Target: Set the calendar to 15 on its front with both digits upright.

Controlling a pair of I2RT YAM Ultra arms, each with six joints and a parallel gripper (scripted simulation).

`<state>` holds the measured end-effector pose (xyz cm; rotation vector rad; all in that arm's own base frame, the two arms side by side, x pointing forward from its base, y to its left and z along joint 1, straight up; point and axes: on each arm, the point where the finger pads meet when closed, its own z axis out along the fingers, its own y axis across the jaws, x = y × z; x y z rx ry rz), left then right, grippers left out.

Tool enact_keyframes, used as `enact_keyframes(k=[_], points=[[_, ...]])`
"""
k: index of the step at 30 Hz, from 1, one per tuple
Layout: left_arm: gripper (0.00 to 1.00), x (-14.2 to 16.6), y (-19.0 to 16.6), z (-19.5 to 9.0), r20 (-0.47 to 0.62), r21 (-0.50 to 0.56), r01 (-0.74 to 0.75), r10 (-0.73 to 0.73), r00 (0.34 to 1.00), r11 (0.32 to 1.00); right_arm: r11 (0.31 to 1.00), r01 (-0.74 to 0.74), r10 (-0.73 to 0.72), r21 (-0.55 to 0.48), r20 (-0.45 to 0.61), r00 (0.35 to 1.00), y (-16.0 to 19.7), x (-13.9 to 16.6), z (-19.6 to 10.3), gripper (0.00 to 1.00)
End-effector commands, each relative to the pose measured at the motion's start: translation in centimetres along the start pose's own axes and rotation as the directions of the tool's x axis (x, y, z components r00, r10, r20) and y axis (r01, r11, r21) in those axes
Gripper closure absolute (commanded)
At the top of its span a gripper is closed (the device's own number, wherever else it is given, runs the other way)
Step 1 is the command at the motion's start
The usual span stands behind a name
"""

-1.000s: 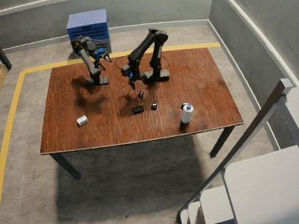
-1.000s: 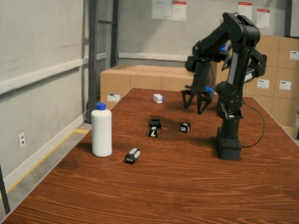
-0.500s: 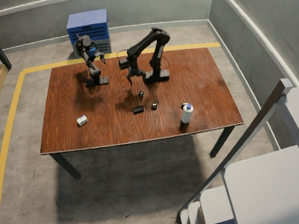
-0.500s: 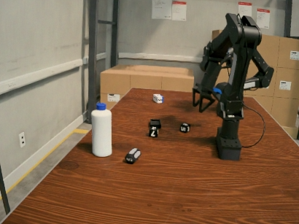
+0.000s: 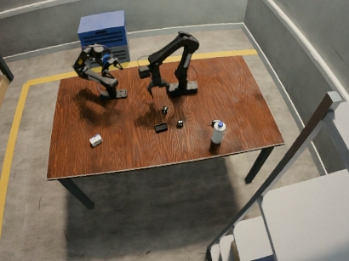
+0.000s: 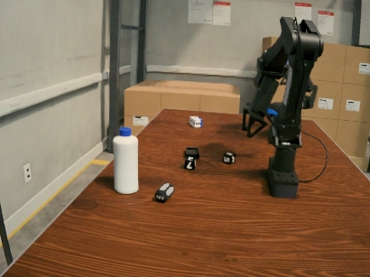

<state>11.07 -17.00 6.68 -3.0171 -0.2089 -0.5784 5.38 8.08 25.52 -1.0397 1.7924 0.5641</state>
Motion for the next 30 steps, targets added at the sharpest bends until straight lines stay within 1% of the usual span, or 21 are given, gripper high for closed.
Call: enact_keyframes(k=[1,3,4,11,14,16,17,22,23,25,26,28,30], points=[[0.00,0.1,-0.5,-0.4,-0.023,-0.008,-0.026,0.026,0.999,1.000,0.995,0.029,-0.029,-0.097,-0.001,1.000,0.8,1.1,0.0,0.00],[0.00,0.1,-0.5,-0.4,-0.024,-0.010,-0.029,0.028,0.999,1.000,0.987,0.055,-0.054,-0.152,0.009,0.998,1.3,1.1,-0.1,0.00],[0.00,0.1,-0.5,-0.4,-0.024,-0.010,-0.028,0.028,0.999,1.000,0.986,0.058,-0.057,-0.159,0.011,0.998,1.4,1.1,-0.1,0.00],[0.00,0.1,-0.5,-0.4,-0.024,-0.010,-0.027,0.027,0.999,1.000,0.986,0.058,-0.057,-0.159,0.011,0.998,1.4,1.1,-0.1,0.00],[0.00,0.3,-0.6,-0.5,-0.023,0.003,0.038,-0.038,0.999,0.999,0.986,0.058,-0.057,-0.159,0.011,0.998,1.4,1.1,-0.1,0.00],[0.00,0.4,-0.6,-0.6,-0.012,0.020,0.123,-0.123,0.992,0.992,0.986,0.058,-0.057,-0.159,0.011,0.998,1.4,1.1,-0.1,0.00],[0.00,0.5,-0.7,-0.4,-0.013,0.047,0.167,-0.166,0.986,0.985,0.986,0.058,-0.057,-0.159,0.011,0.998,1.4,1.1,-0.1,0.00],[0.00,1.1,-1.0,-0.1,-0.025,0.151,0.403,-0.404,0.914,0.903,0.985,0.060,-0.059,-0.159,0.011,0.998,1.4,1.1,-0.1,0.00],[0.00,1.2,-1.0,-0.1,-0.030,0.168,0.441,-0.442,0.896,0.882,0.985,0.062,-0.059,-0.161,0.026,0.998,1.4,0.5,-0.3,0.00],[0.00,1.2,-1.0,-0.1,-0.030,0.168,0.441,-0.442,0.896,0.882,0.985,0.062,-0.059,-0.161,0.026,0.998,1.4,0.5,-0.3,0.00],[0.00,1.3,-1.1,-0.1,-0.037,0.184,0.480,-0.482,0.876,0.858,0.985,0.062,-0.059,-0.161,0.026,0.998,1.4,0.5,-0.3,0.00],[0.00,1.7,-1.2,0.1,-0.058,0.228,0.575,-0.578,0.814,0.786,0.985,0.062,-0.059,-0.161,0.026,0.998,1.4,0.5,-0.3,0.00],[0.00,2.0,-1.2,0.2,-0.078,0.258,0.638,-0.643,0.762,0.725,0.985,0.062,-0.059,-0.161,0.026,0.998,1.4,0.5,-0.3,0.00]])
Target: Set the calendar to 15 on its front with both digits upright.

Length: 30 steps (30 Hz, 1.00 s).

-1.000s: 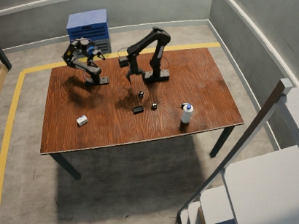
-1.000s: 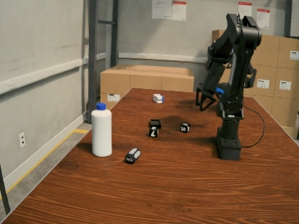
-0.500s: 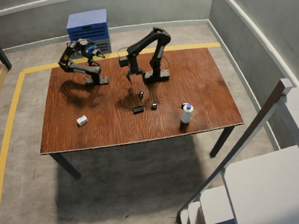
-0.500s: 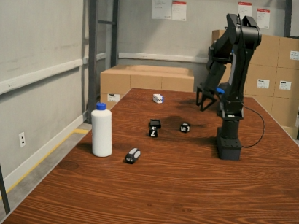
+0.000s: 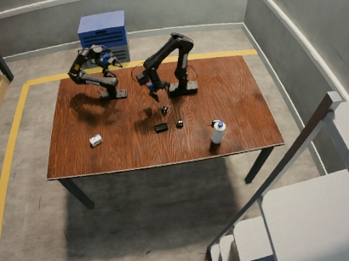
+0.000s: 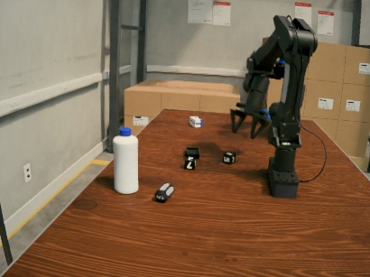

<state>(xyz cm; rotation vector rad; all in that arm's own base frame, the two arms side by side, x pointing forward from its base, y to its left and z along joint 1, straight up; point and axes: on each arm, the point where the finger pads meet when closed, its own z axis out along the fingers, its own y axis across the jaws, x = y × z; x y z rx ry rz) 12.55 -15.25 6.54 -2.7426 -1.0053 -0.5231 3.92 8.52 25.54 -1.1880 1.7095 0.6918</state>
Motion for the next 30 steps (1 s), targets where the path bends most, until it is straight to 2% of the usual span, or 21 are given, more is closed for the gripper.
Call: enact_keyframes(k=[1,5,10,12,19,27,29,30], points=[[0.00,0.5,0.4,-0.6,0.003,0.079,0.223,-0.224,0.975,0.972,1.000,0.000,0.000,0.000,-0.004,1.000,0.0,0.5,0.1,0.00],[0.00,1.0,0.7,-0.4,-0.012,0.152,0.384,-0.386,0.922,0.911,1.000,0.000,0.000,0.000,-0.004,1.000,0.0,0.5,0.1,0.00],[0.00,1.7,1.0,-0.2,-0.049,0.234,0.565,-0.571,0.820,0.791,1.000,0.000,0.000,0.000,-0.004,1.000,0.0,0.5,0.1,0.00],[0.00,1.7,1.0,-0.2,-0.049,0.234,0.565,-0.571,0.820,0.791,1.000,0.000,0.000,0.000,-0.004,1.000,0.0,0.5,0.1,0.00],[0.00,2.8,1.6,0.2,-0.139,0.340,0.786,-0.799,0.585,0.516,1.000,0.000,0.000,0.000,-0.004,1.000,0.0,0.5,0.1,0.00],[0.00,4.0,2.3,0.7,-0.264,0.405,0.902,-0.925,0.274,0.152,1.000,0.000,0.000,0.000,-0.004,1.000,0.0,0.5,0.1,0.00],[0.00,4.0,2.3,0.7,-0.264,0.405,0.902,-0.925,0.274,0.152,1.000,0.000,0.000,0.000,-0.004,1.000,0.0,0.5,0.1,0.00],[0.00,4.1,2.4,0.7,-0.282,0.409,0.907,-0.931,0.233,0.103,1.000,0.000,0.000,0.000,-0.004,1.000,0.0,0.5,0.1,0.00]])
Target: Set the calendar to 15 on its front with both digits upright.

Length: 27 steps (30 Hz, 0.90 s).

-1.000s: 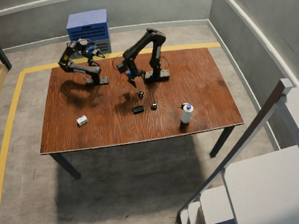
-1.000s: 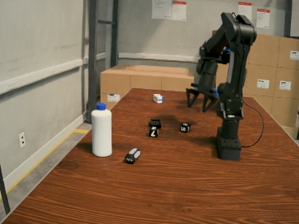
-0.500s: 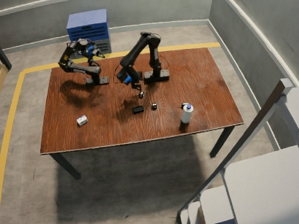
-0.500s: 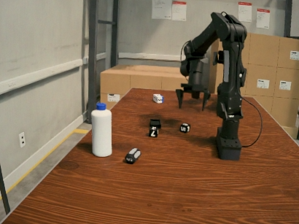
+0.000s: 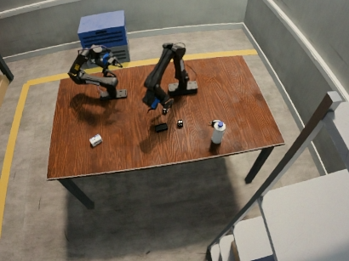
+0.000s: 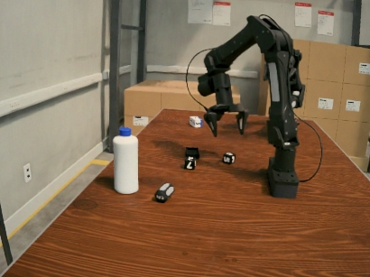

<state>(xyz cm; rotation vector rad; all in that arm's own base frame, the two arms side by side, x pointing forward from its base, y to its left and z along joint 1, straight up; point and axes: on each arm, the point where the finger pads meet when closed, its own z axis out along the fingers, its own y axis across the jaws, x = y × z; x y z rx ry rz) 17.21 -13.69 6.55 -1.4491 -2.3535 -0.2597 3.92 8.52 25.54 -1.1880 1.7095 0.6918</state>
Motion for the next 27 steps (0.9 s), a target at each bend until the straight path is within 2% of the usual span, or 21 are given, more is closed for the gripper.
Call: enact_keyframes(k=[1,7,14,16,19,22,25,27], points=[[0.00,-0.4,-0.2,-1.1,0.010,0.084,0.185,-0.187,0.982,0.979,1.000,0.000,0.000,0.000,-0.004,1.000,0.0,0.5,0.1,0.00],[0.00,-0.7,1.2,-1.2,-0.021,0.200,0.446,-0.451,0.892,0.872,1.000,0.000,0.000,0.000,-0.004,1.000,0.0,0.5,0.1,0.00],[0.00,-1.5,3.1,-1.6,-0.057,0.320,0.682,-0.705,0.707,0.658,1.000,0.000,0.000,0.000,-0.004,1.000,0.0,0.5,0.1,0.00],[0.00,-1.5,3.1,-1.6,-0.057,0.320,0.682,-0.705,0.707,0.658,1.000,0.000,0.000,0.000,-0.004,1.000,0.0,0.5,0.1,0.00],[0.00,-1.6,3.9,-1.8,-0.107,0.375,0.779,-0.811,0.575,0.503,1.000,0.000,0.000,0.000,-0.004,1.000,0.0,0.5,0.1,0.00],[0.00,-1.3,4.6,-1.6,-0.157,0.403,0.833,-0.868,0.472,0.380,1.000,0.000,0.000,0.000,-0.004,1.000,0.0,0.5,0.1,0.00],[0.00,-1.1,5.0,-1.6,-0.174,0.412,0.848,-0.885,0.431,0.332,1.000,0.000,0.000,0.000,-0.004,1.000,0.0,0.5,0.1,0.00],[0.00,-0.6,5.0,-1.4,-0.181,0.402,0.852,-0.883,0.432,0.335,1.000,0.000,0.000,0.000,-0.004,1.000,0.0,0.5,0.1,0.00]])
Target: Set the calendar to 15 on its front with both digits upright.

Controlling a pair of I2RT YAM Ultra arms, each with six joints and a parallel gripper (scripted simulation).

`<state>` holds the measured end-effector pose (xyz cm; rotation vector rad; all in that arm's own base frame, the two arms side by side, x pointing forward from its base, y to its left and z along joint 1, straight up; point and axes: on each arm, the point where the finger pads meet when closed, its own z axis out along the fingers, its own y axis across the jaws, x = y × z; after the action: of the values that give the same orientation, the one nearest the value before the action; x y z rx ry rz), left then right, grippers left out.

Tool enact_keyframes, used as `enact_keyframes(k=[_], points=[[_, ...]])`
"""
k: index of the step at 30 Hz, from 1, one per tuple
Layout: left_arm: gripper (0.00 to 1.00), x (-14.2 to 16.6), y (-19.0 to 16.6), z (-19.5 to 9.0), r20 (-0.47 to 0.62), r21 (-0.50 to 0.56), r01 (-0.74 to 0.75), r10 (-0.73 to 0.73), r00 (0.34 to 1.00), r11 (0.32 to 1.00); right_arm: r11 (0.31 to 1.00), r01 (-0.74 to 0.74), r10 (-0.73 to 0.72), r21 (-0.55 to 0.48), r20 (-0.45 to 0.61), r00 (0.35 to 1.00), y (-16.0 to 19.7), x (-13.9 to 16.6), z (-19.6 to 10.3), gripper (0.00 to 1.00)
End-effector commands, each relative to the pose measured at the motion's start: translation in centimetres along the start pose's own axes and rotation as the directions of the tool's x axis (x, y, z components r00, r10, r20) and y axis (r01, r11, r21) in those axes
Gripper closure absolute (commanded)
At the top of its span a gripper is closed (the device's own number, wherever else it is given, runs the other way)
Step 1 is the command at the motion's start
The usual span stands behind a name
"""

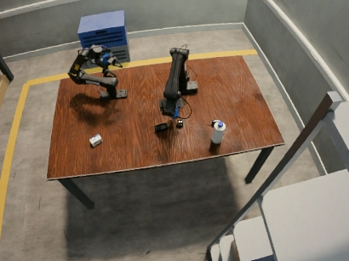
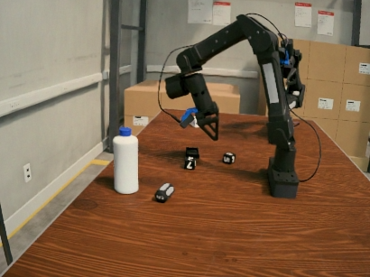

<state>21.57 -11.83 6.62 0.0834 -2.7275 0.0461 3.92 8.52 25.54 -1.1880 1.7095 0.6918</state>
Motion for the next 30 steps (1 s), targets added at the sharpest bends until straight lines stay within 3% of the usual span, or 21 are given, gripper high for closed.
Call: enact_keyframes(k=[1,14,18,19,21,24,30], points=[[0.00,-0.1,-0.7,-1.0,0.038,0.043,0.046,-0.047,0.998,0.998,1.000,0.000,0.000,0.000,-0.004,1.000,0.0,0.5,0.1,0.00],[0.00,-0.2,-0.7,-0.8,0.029,0.039,0.048,-0.049,0.998,0.998,1.000,0.000,0.000,0.000,-0.004,1.000,0.0,0.5,0.1,0.00],[0.45,-1.3,-1.2,-0.9,0.058,0.108,0.135,-0.141,0.988,0.985,1.000,-0.001,0.001,0.001,0.039,0.999,0.0,-0.7,0.5,0.00],[0.45,-1.7,-1.2,-0.8,0.058,0.129,0.174,-0.182,0.982,0.976,1.000,-0.003,0.002,0.003,0.051,0.999,-0.1,-1.2,0.8,0.00],[0.45,-2.9,-0.5,-0.8,0.054,0.192,0.285,-0.300,0.953,0.939,1.000,-0.009,0.008,0.018,0.054,0.999,-0.2,-2.4,2.2,0.00],[0.45,-3.4,-0.4,-0.8,0.052,0.218,0.326,-0.344,0.937,0.920,1.000,-0.009,0.008,0.018,0.070,0.998,-0.2,-3.0,2.6,0.00],[0.45,-6.3,2.4,-0.6,-0.007,0.345,0.576,-0.612,0.791,0.741,0.999,-0.019,0.015,0.049,0.082,0.997,-0.9,-5.5,7.3,0.00]])
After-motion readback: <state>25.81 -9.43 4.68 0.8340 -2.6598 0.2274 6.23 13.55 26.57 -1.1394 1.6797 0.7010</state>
